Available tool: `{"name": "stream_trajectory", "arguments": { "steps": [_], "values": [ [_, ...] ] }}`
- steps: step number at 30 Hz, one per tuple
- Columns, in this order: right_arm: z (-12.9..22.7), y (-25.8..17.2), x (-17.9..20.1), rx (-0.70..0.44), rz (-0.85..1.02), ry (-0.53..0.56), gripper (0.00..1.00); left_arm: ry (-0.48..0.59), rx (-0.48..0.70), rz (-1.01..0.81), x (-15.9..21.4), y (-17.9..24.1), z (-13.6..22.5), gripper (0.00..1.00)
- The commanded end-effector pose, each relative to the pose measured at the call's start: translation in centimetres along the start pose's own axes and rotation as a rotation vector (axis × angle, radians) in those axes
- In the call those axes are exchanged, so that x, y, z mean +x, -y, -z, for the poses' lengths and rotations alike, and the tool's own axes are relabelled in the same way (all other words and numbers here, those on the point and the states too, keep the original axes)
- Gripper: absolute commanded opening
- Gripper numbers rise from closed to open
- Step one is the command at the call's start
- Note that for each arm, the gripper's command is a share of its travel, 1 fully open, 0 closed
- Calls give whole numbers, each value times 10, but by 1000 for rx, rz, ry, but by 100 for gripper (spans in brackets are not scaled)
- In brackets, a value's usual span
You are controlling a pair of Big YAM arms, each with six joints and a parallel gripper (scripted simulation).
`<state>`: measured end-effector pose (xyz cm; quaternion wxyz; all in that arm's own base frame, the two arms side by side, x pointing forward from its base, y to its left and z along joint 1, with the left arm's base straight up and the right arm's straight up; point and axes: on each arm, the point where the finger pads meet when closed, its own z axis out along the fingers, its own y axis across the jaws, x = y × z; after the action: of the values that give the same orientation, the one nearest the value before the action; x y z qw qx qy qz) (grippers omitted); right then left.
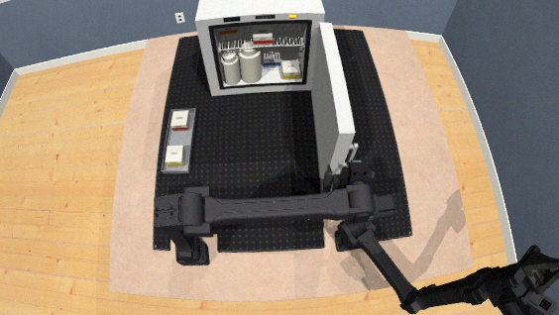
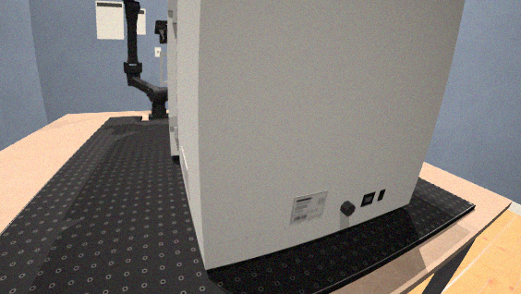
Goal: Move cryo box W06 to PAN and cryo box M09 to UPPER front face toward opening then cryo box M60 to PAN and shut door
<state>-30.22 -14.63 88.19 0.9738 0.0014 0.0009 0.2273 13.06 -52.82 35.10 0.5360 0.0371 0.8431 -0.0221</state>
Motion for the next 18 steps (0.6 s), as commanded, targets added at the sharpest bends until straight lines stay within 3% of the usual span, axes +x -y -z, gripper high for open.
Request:
{"name": "stream_trajectory", "arguments": {
  "steps": [1,18],
  "values": [
    [-3,0,14,-3,11,-31,0,5,1,30,-16,-4,-7,100],
    [-3,0,14,-3,11,-31,0,4,5,36,-29,-5,-27,100]
  ]
}}
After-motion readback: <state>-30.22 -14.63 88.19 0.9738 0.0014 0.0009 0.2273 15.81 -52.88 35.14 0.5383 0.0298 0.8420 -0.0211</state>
